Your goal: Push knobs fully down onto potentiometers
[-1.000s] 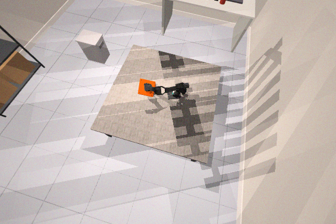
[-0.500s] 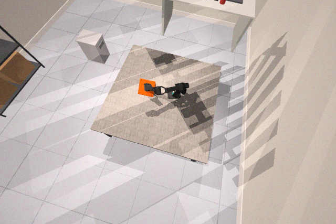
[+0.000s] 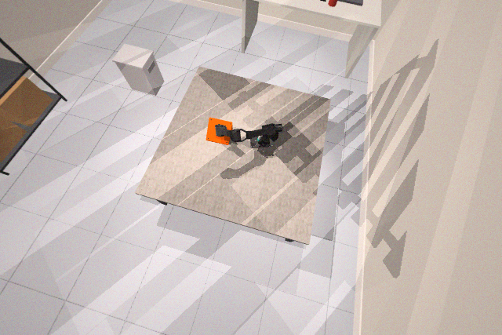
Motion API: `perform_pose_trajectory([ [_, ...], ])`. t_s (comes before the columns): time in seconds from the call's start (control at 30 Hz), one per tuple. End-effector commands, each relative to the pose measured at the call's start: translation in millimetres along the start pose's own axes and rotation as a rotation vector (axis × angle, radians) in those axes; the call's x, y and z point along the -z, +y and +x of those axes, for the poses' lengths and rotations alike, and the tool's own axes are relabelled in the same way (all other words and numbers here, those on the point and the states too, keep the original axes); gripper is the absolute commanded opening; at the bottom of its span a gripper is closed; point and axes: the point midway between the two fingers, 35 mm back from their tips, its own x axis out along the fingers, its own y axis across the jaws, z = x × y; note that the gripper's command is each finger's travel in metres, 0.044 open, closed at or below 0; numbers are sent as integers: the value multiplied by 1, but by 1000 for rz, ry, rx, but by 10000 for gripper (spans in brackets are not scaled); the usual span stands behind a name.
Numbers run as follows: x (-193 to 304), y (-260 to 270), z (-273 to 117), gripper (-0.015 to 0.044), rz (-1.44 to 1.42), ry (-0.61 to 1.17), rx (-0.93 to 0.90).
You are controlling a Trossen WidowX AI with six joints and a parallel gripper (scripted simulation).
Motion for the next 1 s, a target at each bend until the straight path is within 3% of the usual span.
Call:
perform_pose_trajectory([
  [0.0,-3,-2,18,0,19,16,11],
  [0.97,-2,-2,20,0,19,16,11],
])
